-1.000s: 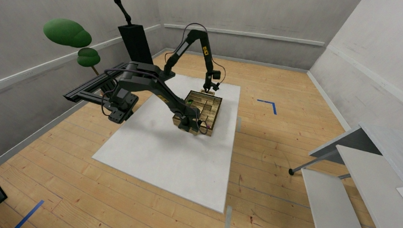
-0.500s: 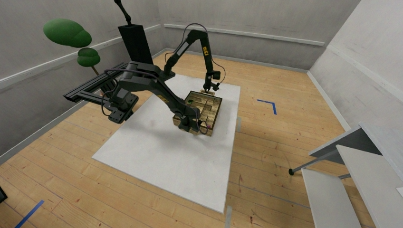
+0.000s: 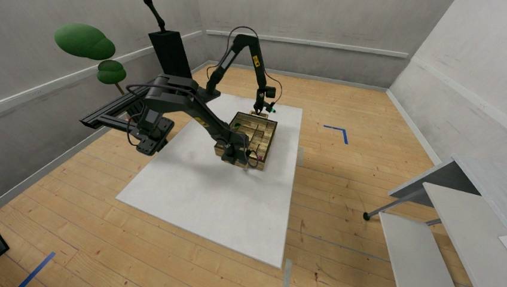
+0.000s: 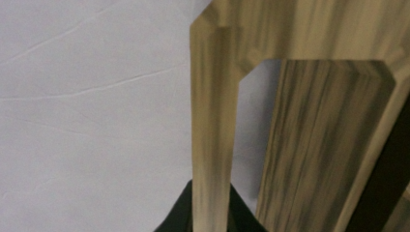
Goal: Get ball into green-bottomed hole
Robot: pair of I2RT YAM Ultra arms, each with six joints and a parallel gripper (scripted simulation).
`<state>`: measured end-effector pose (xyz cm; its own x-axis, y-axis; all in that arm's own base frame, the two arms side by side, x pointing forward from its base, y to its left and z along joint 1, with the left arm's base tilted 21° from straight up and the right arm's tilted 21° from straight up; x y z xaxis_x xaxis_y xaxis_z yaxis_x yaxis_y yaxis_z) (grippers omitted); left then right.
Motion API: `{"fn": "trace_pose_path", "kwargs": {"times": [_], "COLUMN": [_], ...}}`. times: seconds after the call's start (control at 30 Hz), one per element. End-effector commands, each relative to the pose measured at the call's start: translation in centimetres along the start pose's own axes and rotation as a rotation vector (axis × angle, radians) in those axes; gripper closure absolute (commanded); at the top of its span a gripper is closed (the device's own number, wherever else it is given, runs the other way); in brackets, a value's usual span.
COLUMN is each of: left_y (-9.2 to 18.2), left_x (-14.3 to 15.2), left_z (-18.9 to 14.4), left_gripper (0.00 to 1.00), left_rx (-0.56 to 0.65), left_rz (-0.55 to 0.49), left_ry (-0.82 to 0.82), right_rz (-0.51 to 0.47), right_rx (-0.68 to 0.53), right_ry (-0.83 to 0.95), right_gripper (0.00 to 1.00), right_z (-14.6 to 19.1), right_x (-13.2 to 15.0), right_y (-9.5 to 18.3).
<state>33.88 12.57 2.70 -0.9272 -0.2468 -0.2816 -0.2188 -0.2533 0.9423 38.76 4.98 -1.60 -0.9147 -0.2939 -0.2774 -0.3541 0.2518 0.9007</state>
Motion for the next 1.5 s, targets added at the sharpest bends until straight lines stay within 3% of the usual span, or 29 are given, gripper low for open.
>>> {"fn": "trace_pose_path", "kwargs": {"times": [0.0, 0.13, 0.23, 0.27, 0.3, 0.37, 0.4, 0.43, 0.5, 0.53, 0.6, 0.7, 0.8, 0.83, 0.9, 0.93, 1.17, 1.27, 1.3, 1.47], "left_y": [4.9, 5.2, 5.3, 5.6, 5.7, 5.4, 4.5, 4.9, 5.3, 5.5, 5.5, 5.5, 6.1, 5.5, 5.3, 5.6, 6.0, 6.3, 4.9, 5.3], "left_x": [-2.8, -3.6, -2.2, -3.0, -3.0, -4.5, -3.3, -3.0, -4.2, -3.2, -3.0, -3.6, -4.3, -2.9, -1.3, -2.3, -3.8, -3.8, -2.6, -3.8], "left_z": [-0.8, -0.7, -0.2, -0.7, -0.7, 0.0, -0.3, -0.7, -0.8, -0.7, -0.6, -0.9, -0.6, -0.7, -0.8, -0.8, -0.3, -0.2, -0.5, -0.3], "left_gripper": [1.0, 1.0, 1.0, 1.0, 1.0, 1.0, 1.0, 1.0, 1.0, 1.0, 1.0, 1.0, 1.0, 1.0, 1.0, 1.0, 1.0, 1.0, 1.0, 1.0], "left_rx": [0.052, 0.057, 0.105, 0.074, 0.056, 0.086, 0.089, 0.073, 0.076, 0.057, 0.033, 0.06, 0.003, -0.005, -0.02, -0.019, 0.067, 0.047, 0.086, 0.091], "left_rz": [-0.098, -0.147, -0.023, -0.072, -0.066, -0.175, -0.082, -0.068, -0.15, -0.072, -0.053, -0.09, -0.151, -0.112, -0.05, -0.123, -0.205, -0.195, -0.185, -0.203], "left_ry": [-0.004, -0.022, -0.016, -0.005, -0.001, -0.006, -0.017, -0.004, -0.02, 0.0, 0.003, -0.007, 0.017, 0.011, -0.002, 0.001, -0.013, -0.003, -0.02, -0.01], "right_rz": [-0.139, -0.165, -0.041, 0.006, -0.079, -0.15, -0.094, -0.092, -0.154, -0.095, -0.068, -0.098, -0.177, -0.117, -0.103, -0.152, -0.199, -0.199, -0.166, -0.166], "right_rx": [0.049, 0.045, 0.085, 0.089, 0.04, 0.084, 0.079, 0.059, 0.065, 0.041, 0.018, 0.045, 0.001, -0.011, -0.027, -0.026, 0.065, 0.043, 0.08, 0.084], "right_ry": [-0.013, -0.011, -0.003, 0.005, 0.004, -0.006, -0.013, 0.0, -0.003, 0.013, -0.002, 0.002, -0.02, 0.0, 0.006, 0.0, -0.03, -0.01, 0.003, 0.005], "right_gripper": [1.0, 1.0, 1.0, 1.0, 1.0, 1.0, 1.0, 1.0, 1.0, 1.0, 1.0, 1.0, 1.0, 1.0, 1.0, 1.0, 1.0, 1.0, 1.0, 1.0], "right_z": [-0.5, -0.6, -0.6, -0.5, -0.3, -0.5, -0.5, -0.4, -0.4, -0.4, -1.0, -0.7, -1.3, -0.8, -0.5, -0.6, -0.8, -0.6, -0.4, -0.4], "right_x": [-3.6, -4.5, -2.6, -2.4, -3.9, -4.7, -4.0, -4.0, -4.9, -4.3, -3.9, -4.4, -5.5, -3.1, -2.9, -3.4, -4.5, -4.6, -2.7, -3.7], "right_y": [4.7, 5.4, 7.2, 7.8, 7.0, 7.3, 7.5, 7.4, 7.5, 7.4, 6.7, 7.0, 6.2, 5.0, 4.2, 4.5, 6.3, 6.2, 5.7, 6.9]}}
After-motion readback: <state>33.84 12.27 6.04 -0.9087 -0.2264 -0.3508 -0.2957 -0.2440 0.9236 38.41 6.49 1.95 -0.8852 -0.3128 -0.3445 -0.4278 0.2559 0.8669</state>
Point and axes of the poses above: on each arm, the point where the finger pads meet when closed, its own y axis back along the fingers, its own z axis across the jaws, x = y × z, the point moved 6 cm from there along y, back along the fingers, and after that the axes turned 15 degrees about y, right-handed, at the moved point
